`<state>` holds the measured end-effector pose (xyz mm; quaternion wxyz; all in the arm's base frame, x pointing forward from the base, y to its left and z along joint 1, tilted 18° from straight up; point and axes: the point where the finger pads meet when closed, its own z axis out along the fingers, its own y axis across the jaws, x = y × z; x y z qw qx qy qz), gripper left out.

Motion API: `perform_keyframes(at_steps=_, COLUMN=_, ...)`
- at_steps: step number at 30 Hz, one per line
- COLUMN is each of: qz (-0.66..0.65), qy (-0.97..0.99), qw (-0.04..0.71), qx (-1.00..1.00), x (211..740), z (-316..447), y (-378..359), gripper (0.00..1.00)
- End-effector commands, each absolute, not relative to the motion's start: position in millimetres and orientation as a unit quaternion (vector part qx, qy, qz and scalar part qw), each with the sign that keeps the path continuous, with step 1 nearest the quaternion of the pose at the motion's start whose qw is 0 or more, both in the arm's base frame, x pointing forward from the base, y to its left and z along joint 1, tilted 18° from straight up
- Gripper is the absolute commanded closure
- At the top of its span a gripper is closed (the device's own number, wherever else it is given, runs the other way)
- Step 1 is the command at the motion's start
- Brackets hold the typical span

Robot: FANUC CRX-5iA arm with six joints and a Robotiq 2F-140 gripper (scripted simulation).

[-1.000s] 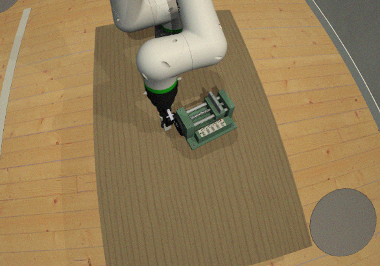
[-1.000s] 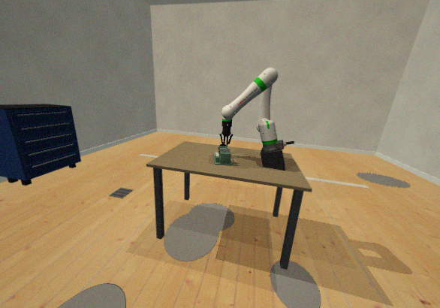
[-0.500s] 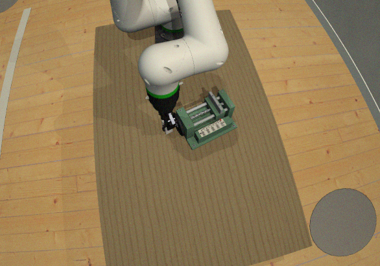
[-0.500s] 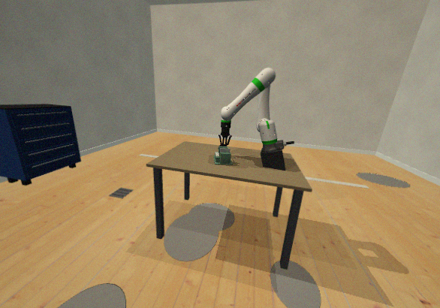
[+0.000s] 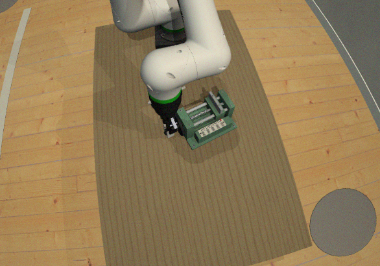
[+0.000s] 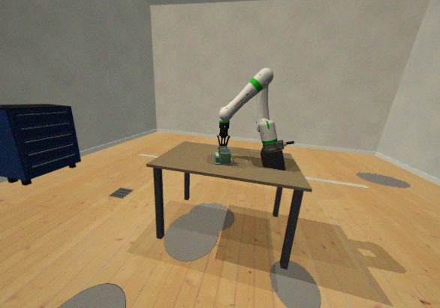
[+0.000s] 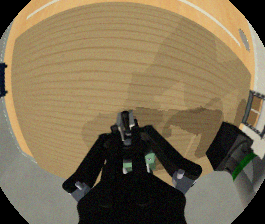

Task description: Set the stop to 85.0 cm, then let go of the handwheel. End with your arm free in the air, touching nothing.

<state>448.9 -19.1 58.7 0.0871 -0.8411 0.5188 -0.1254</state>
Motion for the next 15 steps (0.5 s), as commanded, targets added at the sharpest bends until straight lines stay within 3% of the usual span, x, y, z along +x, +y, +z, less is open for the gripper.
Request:
perform_keyframes(at_steps=1, qz=-0.126, qy=0.519, qw=0.087, qx=-0.841, x=453, z=60, y=-17, gripper=0.96)
perform_keyframes(at_steps=15, qz=-0.126, qy=0.519, qw=0.087, qx=-0.841, x=464, z=68, y=-11, gripper=0.96)
